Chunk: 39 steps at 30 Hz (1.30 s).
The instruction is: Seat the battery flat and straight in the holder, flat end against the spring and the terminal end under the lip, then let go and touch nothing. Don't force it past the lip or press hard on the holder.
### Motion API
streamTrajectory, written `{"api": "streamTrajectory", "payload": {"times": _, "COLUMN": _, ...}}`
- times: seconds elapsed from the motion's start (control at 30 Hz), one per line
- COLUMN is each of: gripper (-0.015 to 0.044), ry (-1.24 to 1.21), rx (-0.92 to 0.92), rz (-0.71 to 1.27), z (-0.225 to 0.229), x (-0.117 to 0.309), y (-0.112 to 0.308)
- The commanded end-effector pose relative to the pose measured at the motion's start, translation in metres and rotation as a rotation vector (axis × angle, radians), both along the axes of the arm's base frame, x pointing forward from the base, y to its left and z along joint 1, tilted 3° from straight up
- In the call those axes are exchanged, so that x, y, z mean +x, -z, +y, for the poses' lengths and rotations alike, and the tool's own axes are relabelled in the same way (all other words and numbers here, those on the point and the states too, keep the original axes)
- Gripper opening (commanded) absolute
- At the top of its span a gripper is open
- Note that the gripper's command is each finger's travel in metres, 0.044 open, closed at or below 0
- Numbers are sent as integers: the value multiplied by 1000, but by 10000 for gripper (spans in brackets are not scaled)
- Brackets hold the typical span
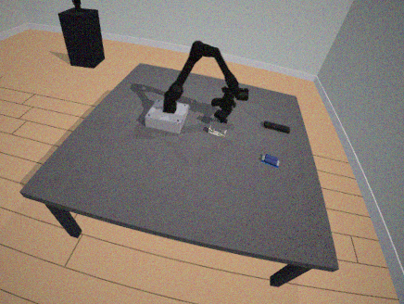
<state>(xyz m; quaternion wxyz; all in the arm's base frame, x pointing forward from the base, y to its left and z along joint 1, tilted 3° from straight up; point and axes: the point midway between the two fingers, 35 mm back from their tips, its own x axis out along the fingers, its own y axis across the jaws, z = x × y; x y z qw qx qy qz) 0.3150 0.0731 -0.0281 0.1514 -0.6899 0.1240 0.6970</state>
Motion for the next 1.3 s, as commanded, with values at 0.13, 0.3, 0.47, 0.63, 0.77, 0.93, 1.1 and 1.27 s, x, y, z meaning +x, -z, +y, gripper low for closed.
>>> {"api": "streamTrajectory", "payload": {"times": 0.13, "gripper": 80, "ry": -1, "rx": 4, "rz": 0, "z": 1, "x": 0, "y": 1}}
{"api": "streamTrajectory", "payload": {"times": 0.3, "gripper": 80, "ry": 9, "rx": 3, "rz": -4, "z": 0, "x": 1, "y": 0}}
{"api": "streamTrajectory", "payload": {"times": 0.47, "gripper": 80, "ry": 3, "rx": 4, "rz": -2, "z": -1, "x": 1, "y": -42}}
{"api": "streamTrajectory", "payload": {"times": 0.63, "gripper": 80, "ry": -1, "rx": 4, "rz": -1, "z": -1, "x": 0, "y": -49}}
{"api": "streamTrajectory", "payload": {"times": 0.77, "gripper": 80, "ry": 143, "rx": 4, "rz": 5, "z": -8, "x": 0, "y": -50}}
{"api": "streamTrajectory", "payload": {"times": 0.93, "gripper": 80, "ry": 431, "rx": 2, "rz": 17, "z": -21, "x": 0, "y": -53}}
{"api": "streamTrajectory", "payload": {"times": 1.1, "gripper": 80, "ry": 719, "rx": 0, "rz": 28, "z": -34, "x": -1, "y": -55}}
{"api": "streamTrajectory", "payload": {"times": 1.27, "gripper": 80, "ry": 1003, "rx": -2, "rz": 39, "z": -47, "x": -2, "y": -57}}
